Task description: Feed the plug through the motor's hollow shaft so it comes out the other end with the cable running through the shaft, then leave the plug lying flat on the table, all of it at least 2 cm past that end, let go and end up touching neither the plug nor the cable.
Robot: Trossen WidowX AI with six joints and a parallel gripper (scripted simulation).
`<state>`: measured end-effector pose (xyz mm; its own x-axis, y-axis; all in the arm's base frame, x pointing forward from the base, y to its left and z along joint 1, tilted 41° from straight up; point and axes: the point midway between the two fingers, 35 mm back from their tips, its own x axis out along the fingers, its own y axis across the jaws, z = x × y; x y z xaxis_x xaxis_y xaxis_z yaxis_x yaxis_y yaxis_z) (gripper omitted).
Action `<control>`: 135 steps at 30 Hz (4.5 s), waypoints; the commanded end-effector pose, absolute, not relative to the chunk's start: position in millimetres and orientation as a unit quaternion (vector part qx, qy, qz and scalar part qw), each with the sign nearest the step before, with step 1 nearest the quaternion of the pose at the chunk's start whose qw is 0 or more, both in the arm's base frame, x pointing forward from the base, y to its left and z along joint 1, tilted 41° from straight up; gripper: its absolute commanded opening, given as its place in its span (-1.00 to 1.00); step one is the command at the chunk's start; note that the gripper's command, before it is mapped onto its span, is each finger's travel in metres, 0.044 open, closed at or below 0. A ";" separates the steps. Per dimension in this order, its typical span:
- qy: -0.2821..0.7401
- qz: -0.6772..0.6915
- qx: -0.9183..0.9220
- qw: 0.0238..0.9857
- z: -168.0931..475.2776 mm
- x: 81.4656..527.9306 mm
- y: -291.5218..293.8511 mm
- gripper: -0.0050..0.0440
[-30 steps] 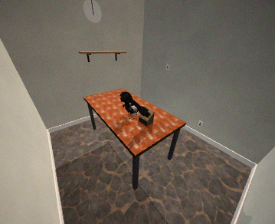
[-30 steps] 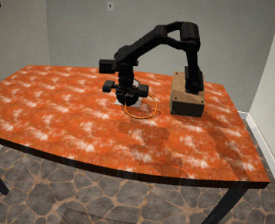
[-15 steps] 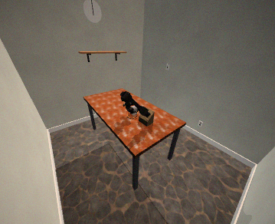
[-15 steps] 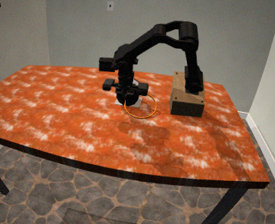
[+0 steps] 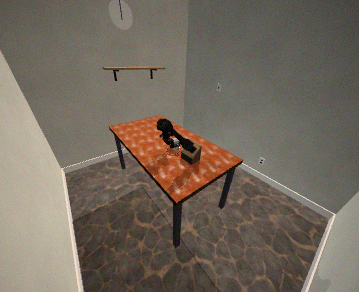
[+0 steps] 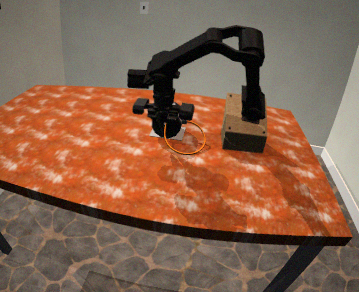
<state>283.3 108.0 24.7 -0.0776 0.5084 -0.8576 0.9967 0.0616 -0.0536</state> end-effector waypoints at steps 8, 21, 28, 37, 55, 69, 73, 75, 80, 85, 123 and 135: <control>0.642 -0.353 0.586 0.347 6.4 276.8 120.5 -0.39; 0.642 -0.353 0.586 0.347 2.7 277.2 120.7 -0.39; 0.642 -0.353 0.586 0.347 0.5 277.4 120.8 -0.39; 0.641 -0.350 0.587 0.349 3.0 278.7 120.7 -0.50; 0.641 -0.350 0.587 0.348 2.3 279.3 118.9 -0.80; 0.641 -0.351 0.588 0.347 1.2 281.7 112.4 -0.70; 0.641 -0.351 0.588 0.347 1.2 281.7 112.4 -0.39; 0.641 -0.351 0.588 0.347 1.2 281.7 112.4 -0.39; 0.642 -0.353 0.586 0.347 27.9 284.3 107.4 -0.39; 0.642 -0.353 0.586 0.347 27.9 284.3 107.4 -0.39; 0.641 -0.350 0.587 0.349 3.0 277.8 120.6 -0.52; 0.641 -0.350 0.587 0.349 3.0 277.8 120.6 -0.80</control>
